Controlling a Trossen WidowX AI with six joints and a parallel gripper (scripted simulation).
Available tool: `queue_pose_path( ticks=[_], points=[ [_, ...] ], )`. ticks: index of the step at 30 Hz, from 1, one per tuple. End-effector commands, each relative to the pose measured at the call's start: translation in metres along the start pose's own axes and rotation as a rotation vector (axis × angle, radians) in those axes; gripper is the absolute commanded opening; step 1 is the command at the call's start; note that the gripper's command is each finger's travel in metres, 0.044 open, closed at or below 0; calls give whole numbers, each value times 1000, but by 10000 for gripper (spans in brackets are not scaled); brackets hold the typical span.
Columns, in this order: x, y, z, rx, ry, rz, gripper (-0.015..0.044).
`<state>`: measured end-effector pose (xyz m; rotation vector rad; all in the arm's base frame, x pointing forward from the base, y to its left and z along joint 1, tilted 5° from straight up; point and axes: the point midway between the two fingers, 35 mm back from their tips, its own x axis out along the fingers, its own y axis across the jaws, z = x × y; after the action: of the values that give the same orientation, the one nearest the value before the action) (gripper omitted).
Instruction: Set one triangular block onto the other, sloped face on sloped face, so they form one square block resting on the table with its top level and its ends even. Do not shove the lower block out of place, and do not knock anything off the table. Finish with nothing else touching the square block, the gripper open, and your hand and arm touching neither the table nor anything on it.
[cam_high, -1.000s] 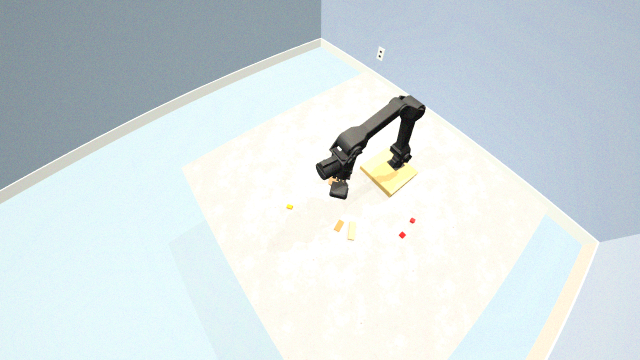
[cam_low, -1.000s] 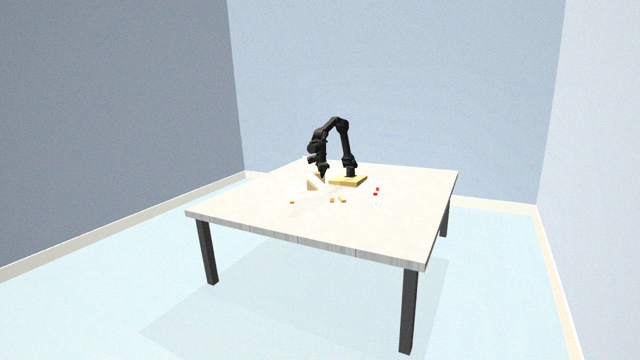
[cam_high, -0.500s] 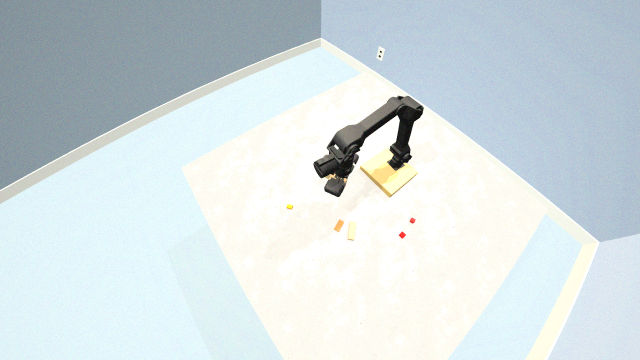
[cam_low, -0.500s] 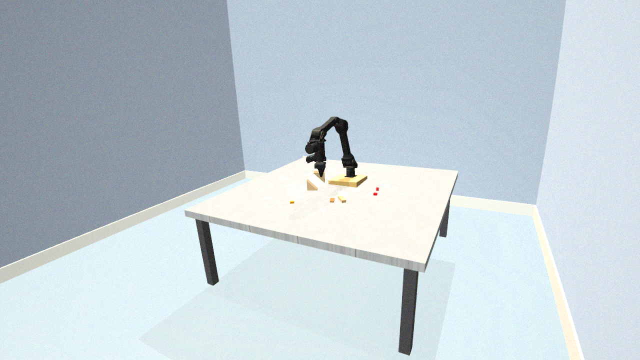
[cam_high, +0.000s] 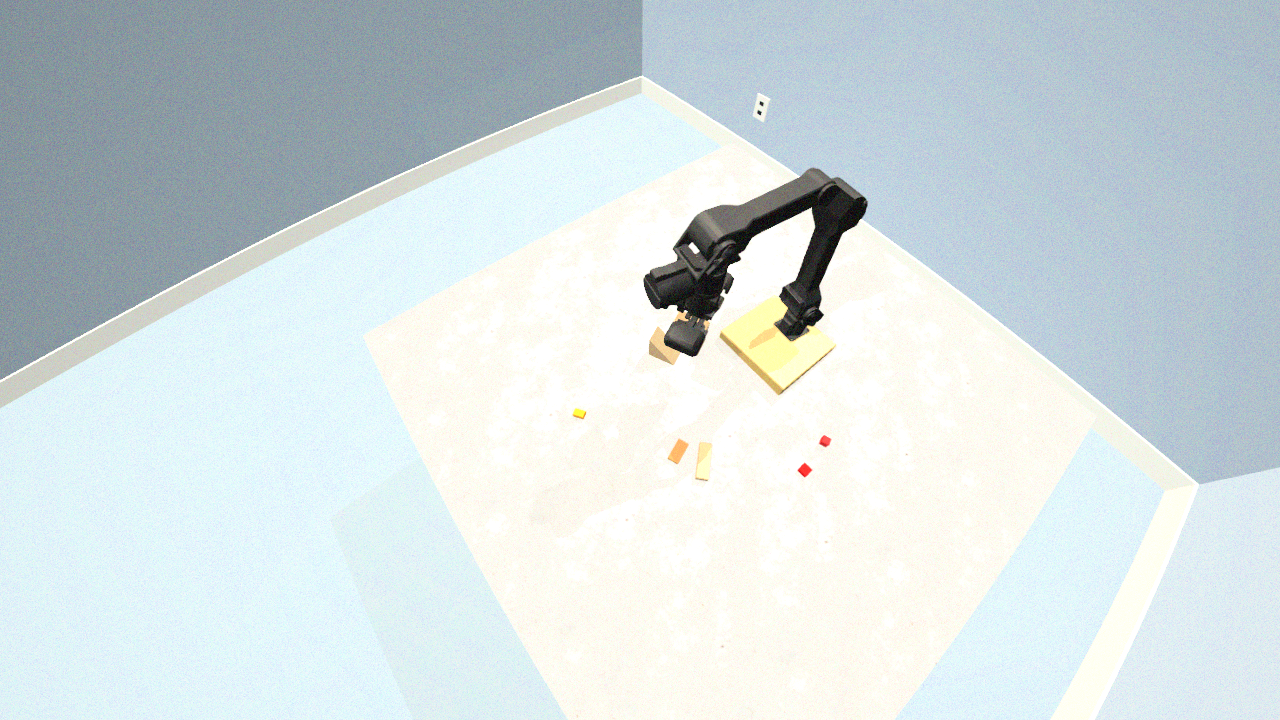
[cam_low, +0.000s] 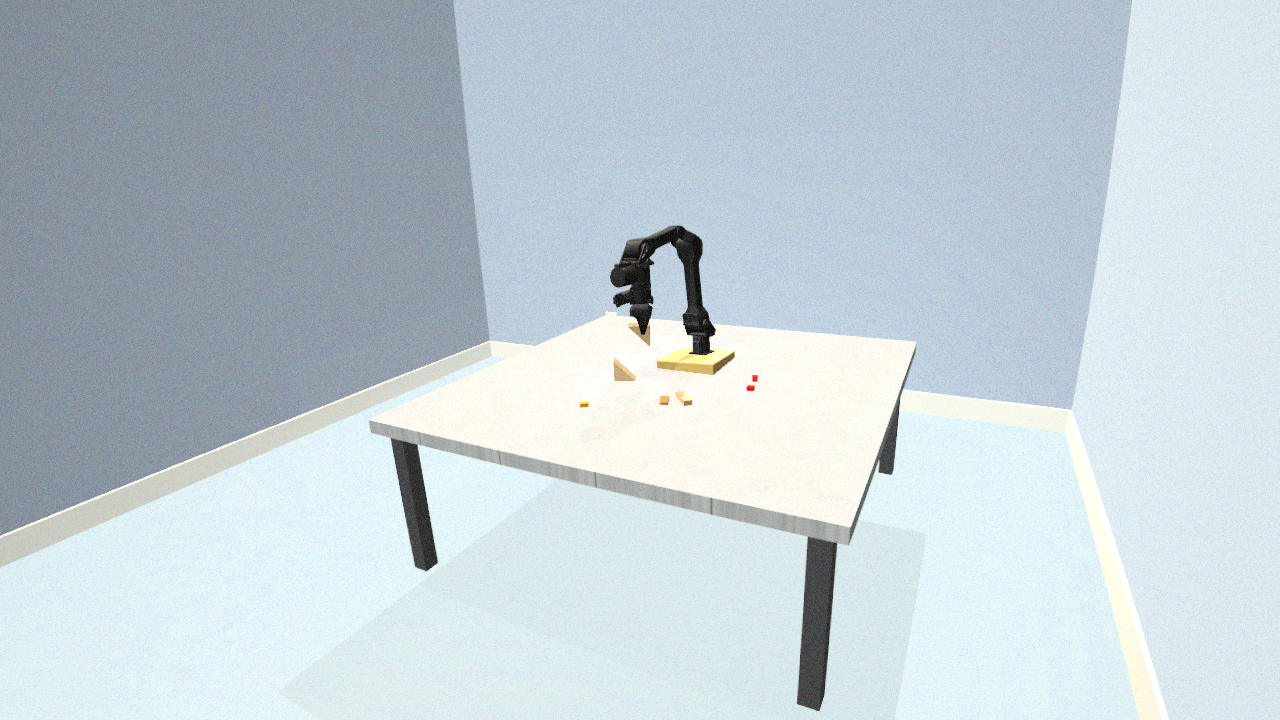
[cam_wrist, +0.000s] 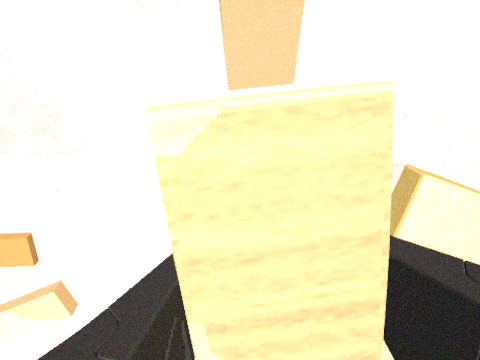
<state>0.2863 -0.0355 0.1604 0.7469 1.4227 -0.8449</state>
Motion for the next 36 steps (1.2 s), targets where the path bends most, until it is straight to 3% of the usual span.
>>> queue_pose_path(
  ticks=[1, 6, 22, 36],
  points=[
    [-8, -17, -4, -1, 0, -6, 0],
    [-7, -19, -3, 1, 0, -7, 0],
    [61, -18, 25, 1, -3, -7, 0],
    [91, -18, 42, 1, -4, -7, 0]
  ],
)
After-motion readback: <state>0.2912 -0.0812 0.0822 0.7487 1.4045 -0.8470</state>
